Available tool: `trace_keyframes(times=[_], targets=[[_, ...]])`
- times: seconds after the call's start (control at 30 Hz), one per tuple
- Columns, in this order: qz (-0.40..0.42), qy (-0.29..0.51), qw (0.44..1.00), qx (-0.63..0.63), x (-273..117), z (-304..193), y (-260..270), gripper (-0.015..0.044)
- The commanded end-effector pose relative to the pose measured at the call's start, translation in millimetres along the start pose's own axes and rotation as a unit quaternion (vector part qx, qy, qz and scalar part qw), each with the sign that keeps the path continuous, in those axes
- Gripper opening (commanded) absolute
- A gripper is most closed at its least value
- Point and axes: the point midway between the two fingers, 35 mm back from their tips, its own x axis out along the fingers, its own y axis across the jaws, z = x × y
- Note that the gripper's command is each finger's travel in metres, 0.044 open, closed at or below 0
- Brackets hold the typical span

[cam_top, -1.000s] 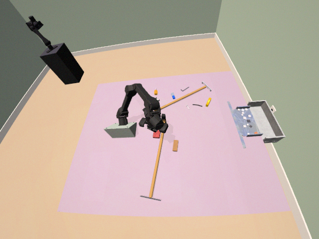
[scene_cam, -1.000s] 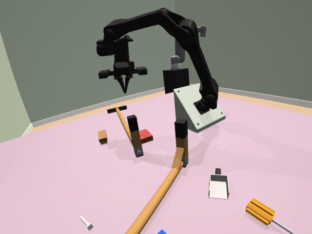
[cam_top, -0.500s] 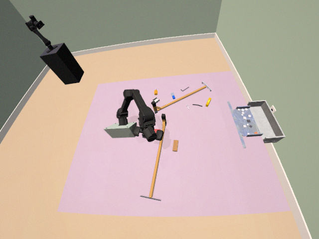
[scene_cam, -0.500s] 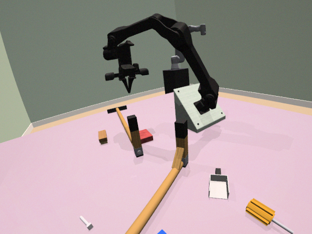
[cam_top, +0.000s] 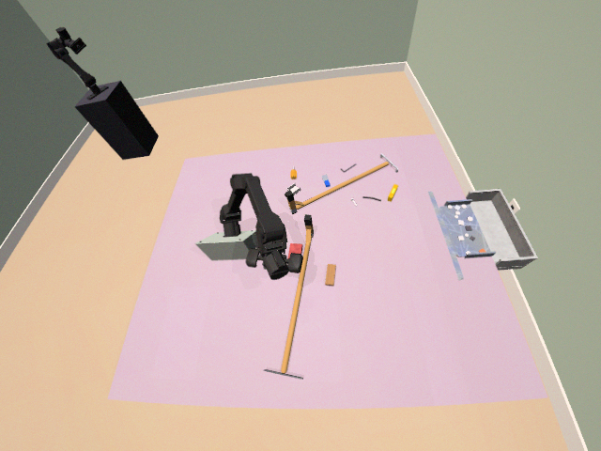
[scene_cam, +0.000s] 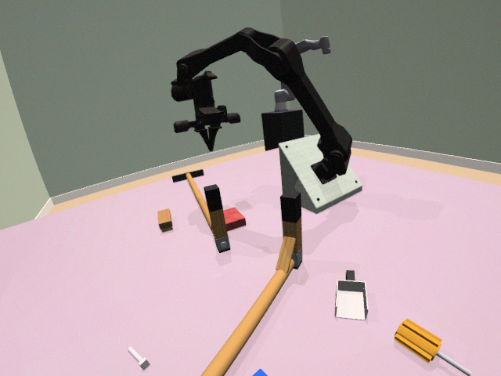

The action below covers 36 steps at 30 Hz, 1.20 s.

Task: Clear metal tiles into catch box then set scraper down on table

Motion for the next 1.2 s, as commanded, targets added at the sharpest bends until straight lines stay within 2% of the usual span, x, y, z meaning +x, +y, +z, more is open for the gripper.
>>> trace_keyframes(times=[0.0,1.17], targets=[[0.005,-0.004,1.000,-0.001,13,-2,0,0.0000],[0.004,-0.004,1.000,-0.002,106,-3,-6,0.0000]])
